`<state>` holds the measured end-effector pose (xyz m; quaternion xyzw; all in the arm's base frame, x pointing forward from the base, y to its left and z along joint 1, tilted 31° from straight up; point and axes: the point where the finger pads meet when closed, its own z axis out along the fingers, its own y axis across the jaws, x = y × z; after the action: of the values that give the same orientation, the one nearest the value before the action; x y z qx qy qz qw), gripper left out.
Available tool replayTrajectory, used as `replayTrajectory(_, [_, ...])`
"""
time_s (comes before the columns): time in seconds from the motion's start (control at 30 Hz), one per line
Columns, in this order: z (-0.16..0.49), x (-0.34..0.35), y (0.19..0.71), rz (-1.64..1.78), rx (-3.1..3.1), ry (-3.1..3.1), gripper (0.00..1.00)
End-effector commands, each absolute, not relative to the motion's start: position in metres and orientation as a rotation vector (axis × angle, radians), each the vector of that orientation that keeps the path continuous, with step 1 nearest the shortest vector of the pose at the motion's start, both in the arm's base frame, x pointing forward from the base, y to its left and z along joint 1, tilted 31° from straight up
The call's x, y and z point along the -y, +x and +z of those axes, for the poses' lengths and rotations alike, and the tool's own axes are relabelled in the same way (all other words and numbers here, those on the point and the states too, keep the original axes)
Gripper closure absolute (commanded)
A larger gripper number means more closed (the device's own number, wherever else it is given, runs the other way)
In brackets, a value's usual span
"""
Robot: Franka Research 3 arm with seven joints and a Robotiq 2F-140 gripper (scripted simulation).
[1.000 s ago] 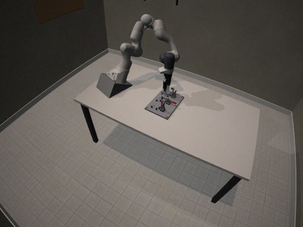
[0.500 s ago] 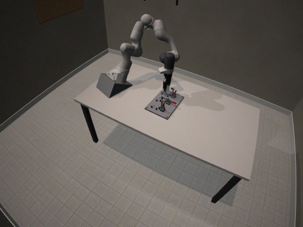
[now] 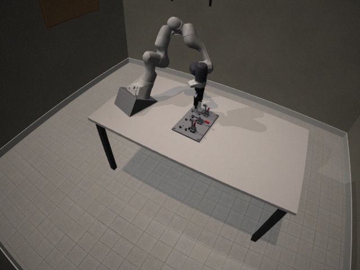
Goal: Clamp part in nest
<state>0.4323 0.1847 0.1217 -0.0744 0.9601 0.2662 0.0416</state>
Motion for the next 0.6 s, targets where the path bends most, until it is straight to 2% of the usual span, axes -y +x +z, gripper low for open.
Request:
replayTrajectory(0.0, [0.1224, -0.1845, 0.4346, 0.812, -2.934, -0.228, 1.0])
replayTrajectory(0.57, [0.1178, -0.1854, 0.4366, 0.812, -2.934, -0.228, 1.0])
